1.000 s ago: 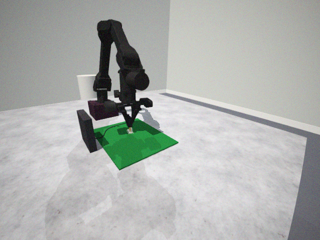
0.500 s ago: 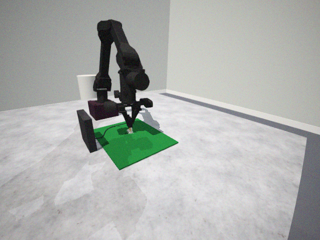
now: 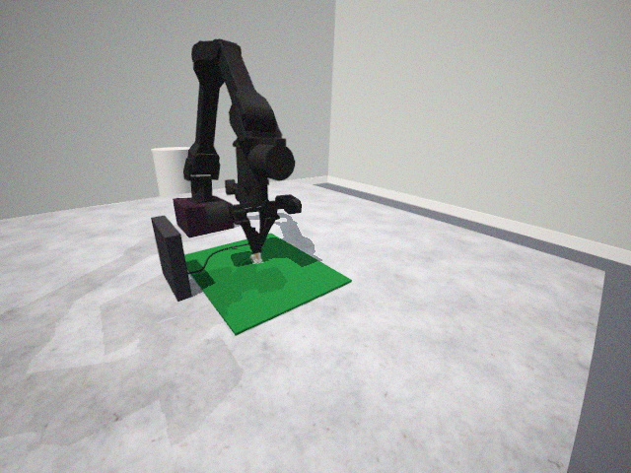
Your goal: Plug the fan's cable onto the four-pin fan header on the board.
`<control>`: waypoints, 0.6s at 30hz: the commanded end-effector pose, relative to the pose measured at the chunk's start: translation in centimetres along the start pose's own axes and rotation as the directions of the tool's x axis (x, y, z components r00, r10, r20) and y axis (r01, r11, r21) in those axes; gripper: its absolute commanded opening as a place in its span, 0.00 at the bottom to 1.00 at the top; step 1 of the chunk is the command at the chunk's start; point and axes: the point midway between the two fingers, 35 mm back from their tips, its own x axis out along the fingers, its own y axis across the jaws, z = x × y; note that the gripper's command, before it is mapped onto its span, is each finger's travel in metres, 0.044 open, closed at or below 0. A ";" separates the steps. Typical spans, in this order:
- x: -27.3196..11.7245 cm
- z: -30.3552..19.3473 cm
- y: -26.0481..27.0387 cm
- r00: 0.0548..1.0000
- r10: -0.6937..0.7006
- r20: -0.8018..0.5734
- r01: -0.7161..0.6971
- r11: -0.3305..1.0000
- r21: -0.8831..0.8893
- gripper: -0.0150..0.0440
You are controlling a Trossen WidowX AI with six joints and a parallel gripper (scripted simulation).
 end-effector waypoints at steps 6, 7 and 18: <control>0.2 0.0 0.0 1.000 0.001 -0.001 -0.001 1.000 0.006 0.25; 0.3 0.0 0.0 1.000 0.001 -0.001 -0.001 1.000 0.006 0.25; 0.7 0.0 0.0 1.000 0.001 -0.001 -0.001 1.000 0.006 0.25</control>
